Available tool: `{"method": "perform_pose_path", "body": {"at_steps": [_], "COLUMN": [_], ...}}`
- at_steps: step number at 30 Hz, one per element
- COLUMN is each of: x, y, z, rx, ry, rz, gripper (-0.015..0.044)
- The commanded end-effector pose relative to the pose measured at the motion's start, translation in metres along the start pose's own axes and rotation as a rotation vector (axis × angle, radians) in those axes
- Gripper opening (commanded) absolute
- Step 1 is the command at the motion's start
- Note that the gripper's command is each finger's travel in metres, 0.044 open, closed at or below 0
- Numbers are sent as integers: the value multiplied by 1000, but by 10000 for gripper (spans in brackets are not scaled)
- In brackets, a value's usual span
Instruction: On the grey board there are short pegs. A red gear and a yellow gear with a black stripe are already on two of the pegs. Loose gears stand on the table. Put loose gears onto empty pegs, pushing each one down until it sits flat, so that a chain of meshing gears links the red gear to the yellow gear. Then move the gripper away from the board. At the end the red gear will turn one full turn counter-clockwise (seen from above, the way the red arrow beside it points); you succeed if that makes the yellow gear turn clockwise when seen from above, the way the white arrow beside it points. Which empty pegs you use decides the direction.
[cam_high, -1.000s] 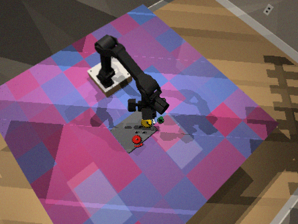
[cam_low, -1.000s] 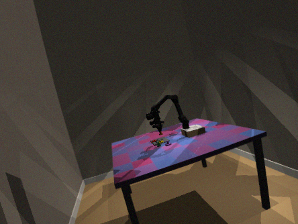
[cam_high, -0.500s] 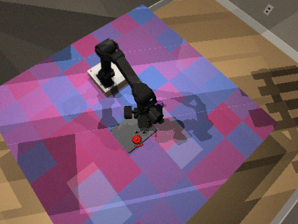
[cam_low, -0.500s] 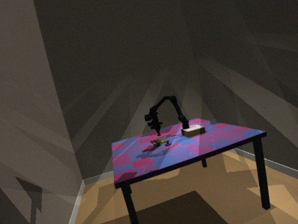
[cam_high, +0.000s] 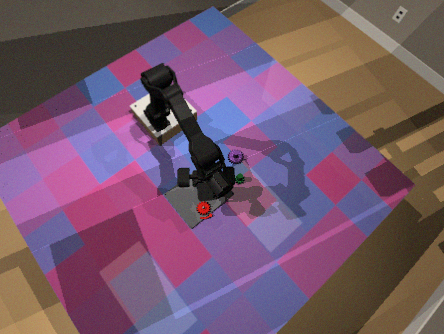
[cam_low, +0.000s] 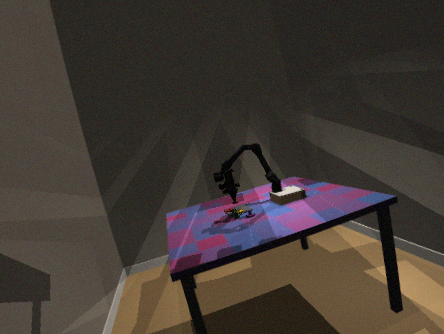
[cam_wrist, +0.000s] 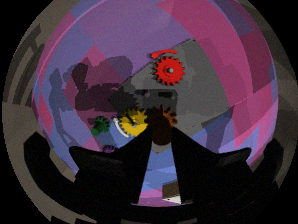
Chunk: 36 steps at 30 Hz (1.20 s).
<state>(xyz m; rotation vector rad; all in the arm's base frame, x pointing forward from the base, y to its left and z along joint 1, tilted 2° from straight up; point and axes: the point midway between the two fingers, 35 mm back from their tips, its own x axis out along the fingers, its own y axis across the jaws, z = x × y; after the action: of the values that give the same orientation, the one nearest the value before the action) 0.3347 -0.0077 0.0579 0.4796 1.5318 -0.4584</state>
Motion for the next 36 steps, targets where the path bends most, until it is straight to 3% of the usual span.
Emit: {"method": "perform_pose_path", "body": {"at_steps": [1, 36], "x": [3, 7], "y": [-7, -19], "z": [9, 21], "rx": [-5, -6], "ry": [-8, -8], "rz": [-3, -3], "gripper": [0, 0]}}
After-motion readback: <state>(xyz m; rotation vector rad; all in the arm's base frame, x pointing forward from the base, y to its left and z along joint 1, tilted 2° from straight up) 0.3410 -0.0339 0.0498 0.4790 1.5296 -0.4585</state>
